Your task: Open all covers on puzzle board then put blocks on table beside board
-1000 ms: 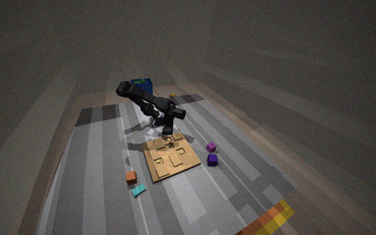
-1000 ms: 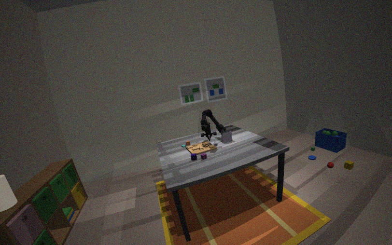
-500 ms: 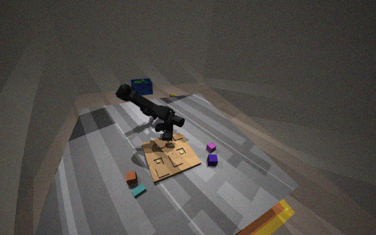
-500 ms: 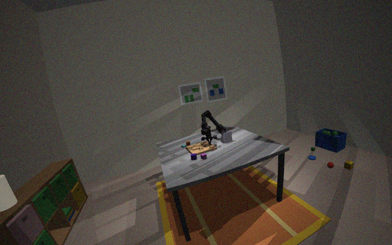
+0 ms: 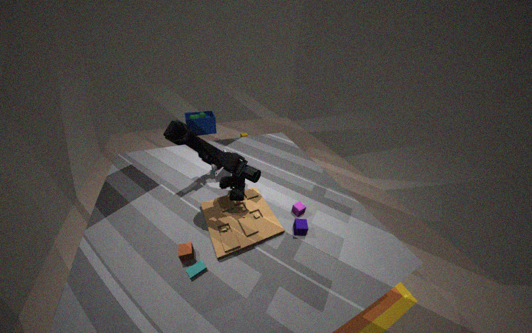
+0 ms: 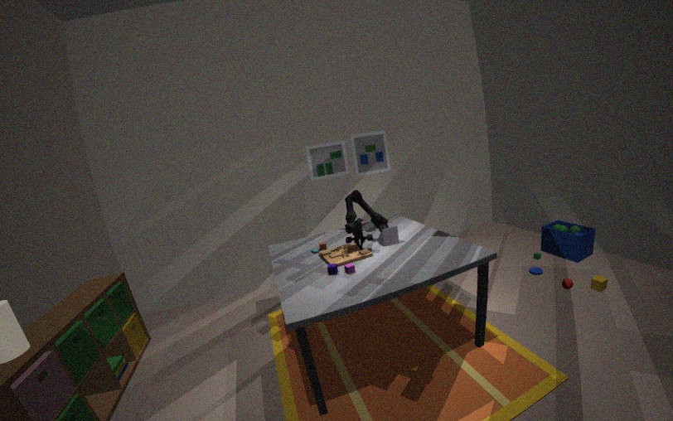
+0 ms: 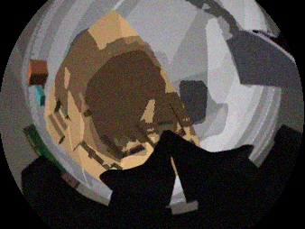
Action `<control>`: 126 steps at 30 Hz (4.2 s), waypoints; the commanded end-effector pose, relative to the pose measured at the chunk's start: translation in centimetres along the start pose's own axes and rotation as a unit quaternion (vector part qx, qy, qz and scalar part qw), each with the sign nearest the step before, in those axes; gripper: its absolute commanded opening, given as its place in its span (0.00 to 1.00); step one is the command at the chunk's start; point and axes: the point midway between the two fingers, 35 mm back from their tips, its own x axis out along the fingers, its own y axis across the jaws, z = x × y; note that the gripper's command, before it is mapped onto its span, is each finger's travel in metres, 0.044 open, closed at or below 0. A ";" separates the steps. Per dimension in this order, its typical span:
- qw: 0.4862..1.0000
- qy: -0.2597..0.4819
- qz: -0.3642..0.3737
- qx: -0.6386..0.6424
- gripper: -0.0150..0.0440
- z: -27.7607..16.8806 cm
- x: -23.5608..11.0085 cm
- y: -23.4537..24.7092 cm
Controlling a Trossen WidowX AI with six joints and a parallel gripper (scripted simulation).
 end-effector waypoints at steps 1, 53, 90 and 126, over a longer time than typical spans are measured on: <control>1.000 -0.002 0.000 -0.003 0.25 0.1 0.1 -0.1; 1.000 -0.003 0.000 -0.004 0.25 0.5 0.5 0.6; 1.000 -0.001 0.000 -0.004 0.50 0.2 -3.8 0.5; 1.000 -0.002 0.000 -0.004 0.50 0.3 -1.7 0.5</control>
